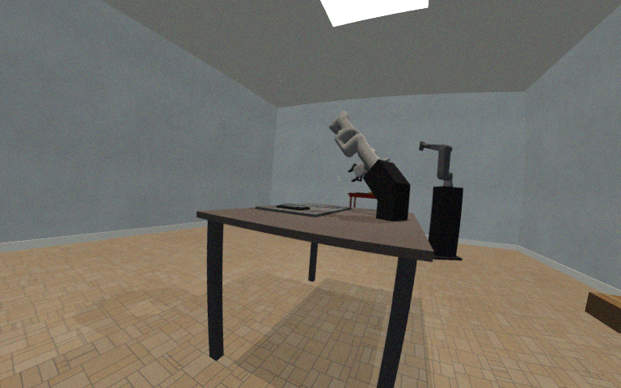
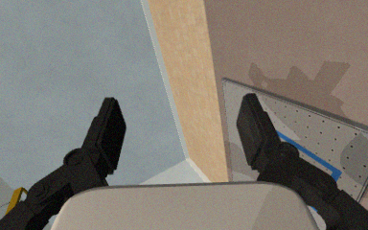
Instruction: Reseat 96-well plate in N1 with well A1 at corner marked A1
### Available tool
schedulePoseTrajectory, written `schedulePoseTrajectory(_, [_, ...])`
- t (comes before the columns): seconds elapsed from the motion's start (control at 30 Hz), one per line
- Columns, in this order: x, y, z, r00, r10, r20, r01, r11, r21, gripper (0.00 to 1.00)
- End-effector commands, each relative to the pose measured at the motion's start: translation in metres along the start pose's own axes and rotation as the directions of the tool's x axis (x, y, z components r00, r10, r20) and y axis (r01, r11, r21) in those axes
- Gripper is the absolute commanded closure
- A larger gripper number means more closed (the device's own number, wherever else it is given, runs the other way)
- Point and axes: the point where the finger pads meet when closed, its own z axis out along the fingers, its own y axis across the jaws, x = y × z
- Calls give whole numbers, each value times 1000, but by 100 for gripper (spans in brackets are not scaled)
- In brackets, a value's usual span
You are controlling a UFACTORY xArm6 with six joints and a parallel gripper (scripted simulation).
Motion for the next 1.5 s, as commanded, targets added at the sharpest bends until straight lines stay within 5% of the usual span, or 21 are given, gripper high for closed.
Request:
schedulePoseTrajectory(0.0, [-15,4,13,997,24,72,-22,999,-25,0])
schedulePoseTrajectory(0.17, [-27,8,21,987,54,151,-46,997,-56,0])
schedulePoseTrajectory(0.4, [-44,13,33,987,54,151,-46,997,-56,0])
schedulePoseTrajectory(0.57, [-66,19,44,954,104,281,-73,990,-118,0])
schedulePoseTrajectory(0.83, [-83,23,53,954,104,281,-73,990,-118,0])
schedulePoseTrajectory(1.0, [-106,29,61,903,152,401,-82,979,-185,0])
schedulePoseTrajectory(1.23, [-122,33,67,903,152,401,-82,979,-185,0])
schedulePoseTrajectory(1.37, [-141,37,72,846,192,498,-74,966,-247,0])
schedulePoseTrajectory(1.47, [-155,40,76,839,197,508,-73,965,-253,0])
